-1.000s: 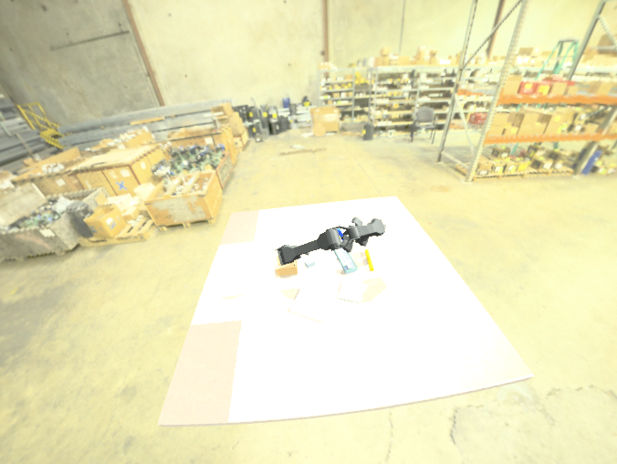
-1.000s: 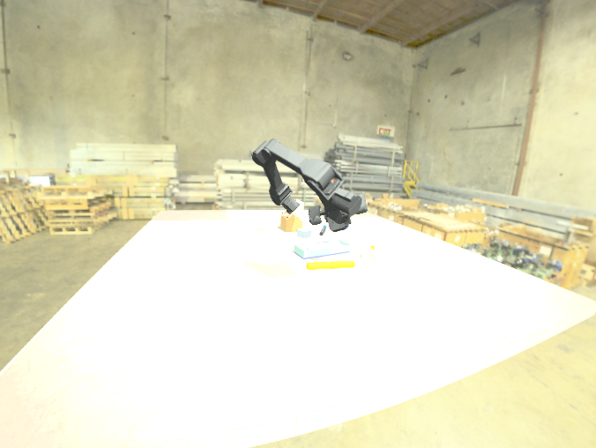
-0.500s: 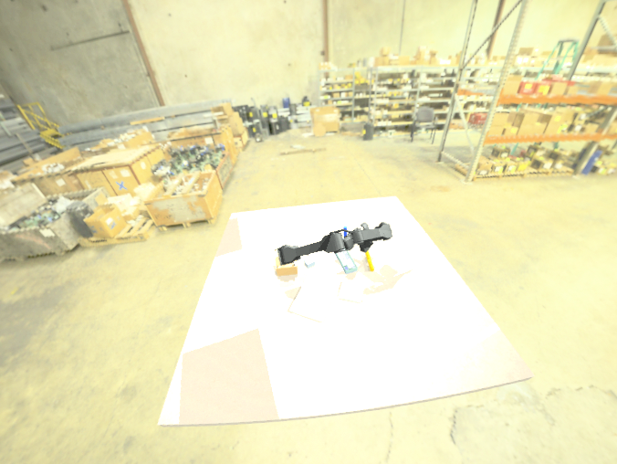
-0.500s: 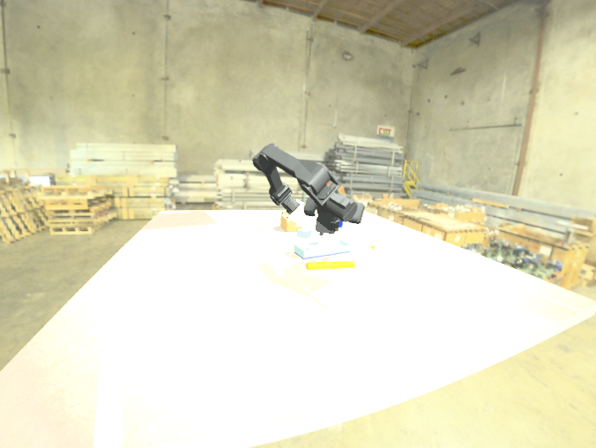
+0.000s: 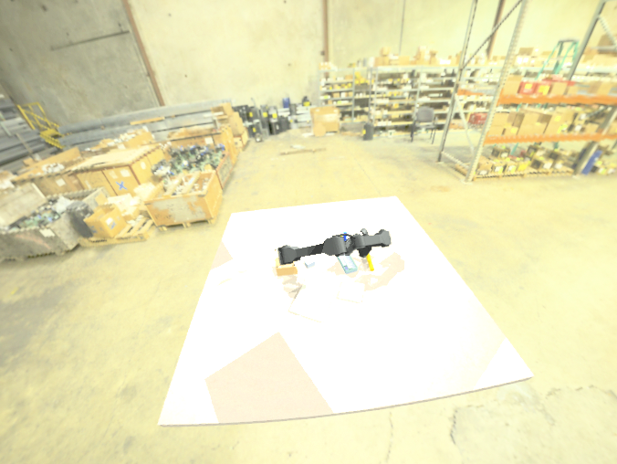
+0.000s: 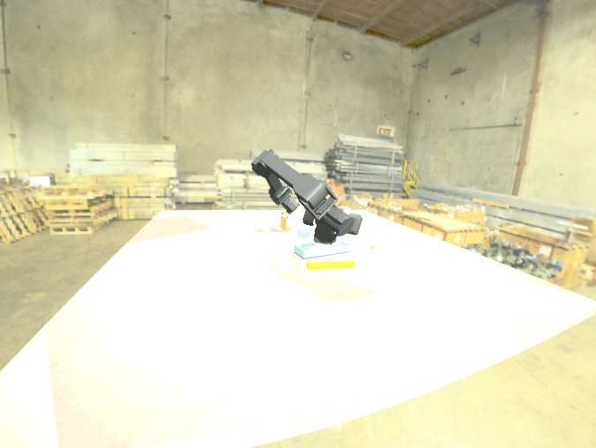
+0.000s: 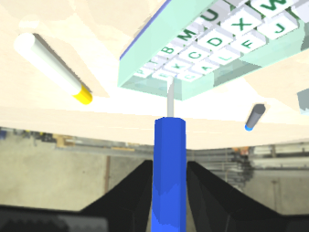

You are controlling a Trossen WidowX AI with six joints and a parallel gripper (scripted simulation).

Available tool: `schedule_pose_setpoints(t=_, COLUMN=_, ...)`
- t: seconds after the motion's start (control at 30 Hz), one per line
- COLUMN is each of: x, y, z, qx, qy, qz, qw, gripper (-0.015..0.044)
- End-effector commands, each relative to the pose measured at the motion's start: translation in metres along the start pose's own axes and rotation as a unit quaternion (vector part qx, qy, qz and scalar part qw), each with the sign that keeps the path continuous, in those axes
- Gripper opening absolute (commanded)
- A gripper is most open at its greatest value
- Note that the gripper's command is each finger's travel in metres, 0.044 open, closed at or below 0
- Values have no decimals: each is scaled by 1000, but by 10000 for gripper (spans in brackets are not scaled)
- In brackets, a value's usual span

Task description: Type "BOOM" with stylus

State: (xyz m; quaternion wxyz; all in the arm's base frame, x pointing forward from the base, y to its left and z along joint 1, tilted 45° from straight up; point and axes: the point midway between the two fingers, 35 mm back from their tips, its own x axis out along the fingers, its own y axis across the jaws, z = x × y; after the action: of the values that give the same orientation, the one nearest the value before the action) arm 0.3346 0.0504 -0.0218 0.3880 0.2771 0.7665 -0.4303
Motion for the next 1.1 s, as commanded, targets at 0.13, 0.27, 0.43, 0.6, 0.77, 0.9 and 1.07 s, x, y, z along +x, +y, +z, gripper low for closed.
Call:
schedule_pose_setpoints(t=0.13, x=1, y=0, z=0, qx=-4, qy=-2, qz=0, qw=1000, gripper=0)
schedule_pose_setpoints(t=0.27, x=0, y=1, z=1, qx=-4, qy=-2, qz=0, qw=1000, gripper=52)
schedule_pose_setpoints(t=0.43, x=0, y=4, z=2, qx=-4, qy=-3, qz=0, qw=1000, gripper=81)
schedule_pose_setpoints(t=0.6, x=1, y=4, z=5, qx=-4, qy=-3, qz=0, qw=1000, gripper=81)
schedule_pose_setpoints(t=0.77, x=1, y=4, z=5, qx=-4, qy=-3, qz=0, qw=1000, gripper=81)
schedule_pose_setpoints(t=0.9, x=1, y=4, z=5, qx=-4, qy=-3, qz=0, qw=1000, gripper=81)
schedule_pose_setpoints(t=1.07, x=2, y=2, z=5, qx=-4, qy=-3, qz=0, qw=1000, gripper=81)
